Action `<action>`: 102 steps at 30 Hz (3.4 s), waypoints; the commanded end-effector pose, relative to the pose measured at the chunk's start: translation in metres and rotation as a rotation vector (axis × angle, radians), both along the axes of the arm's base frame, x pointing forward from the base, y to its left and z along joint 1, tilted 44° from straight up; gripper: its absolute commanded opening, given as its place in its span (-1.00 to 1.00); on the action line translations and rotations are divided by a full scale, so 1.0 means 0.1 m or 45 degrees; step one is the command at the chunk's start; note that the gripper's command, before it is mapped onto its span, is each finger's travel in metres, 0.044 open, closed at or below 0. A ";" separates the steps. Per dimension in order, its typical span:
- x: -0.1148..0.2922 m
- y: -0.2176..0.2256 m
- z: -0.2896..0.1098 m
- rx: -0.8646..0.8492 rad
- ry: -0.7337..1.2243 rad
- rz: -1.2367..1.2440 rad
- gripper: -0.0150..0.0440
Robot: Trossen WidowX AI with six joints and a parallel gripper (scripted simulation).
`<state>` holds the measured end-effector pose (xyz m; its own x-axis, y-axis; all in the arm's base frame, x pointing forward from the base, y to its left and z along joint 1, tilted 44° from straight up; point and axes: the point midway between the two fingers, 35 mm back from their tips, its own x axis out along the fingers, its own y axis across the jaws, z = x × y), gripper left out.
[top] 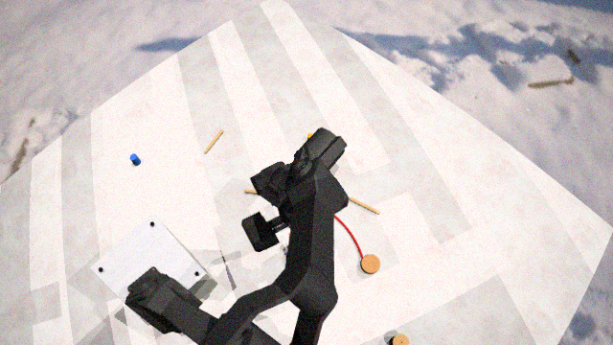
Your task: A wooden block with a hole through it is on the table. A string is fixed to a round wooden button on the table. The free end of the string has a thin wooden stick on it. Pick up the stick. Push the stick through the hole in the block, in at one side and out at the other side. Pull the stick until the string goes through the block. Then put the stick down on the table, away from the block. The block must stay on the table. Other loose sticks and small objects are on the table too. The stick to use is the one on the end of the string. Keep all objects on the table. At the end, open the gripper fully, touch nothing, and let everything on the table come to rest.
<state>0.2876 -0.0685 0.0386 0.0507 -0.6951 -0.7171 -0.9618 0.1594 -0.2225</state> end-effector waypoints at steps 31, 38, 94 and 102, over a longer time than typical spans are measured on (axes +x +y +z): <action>-0.01 0.00 -0.01 0.001 0.005 0.001 -0.49; -0.01 0.00 -0.01 0.001 0.005 0.001 -0.49; 0.02 -0.48 0.44 0.196 -2.920 -3.022 -0.49; 0.01 -0.53 0.48 0.214 -3.220 -3.324 -0.49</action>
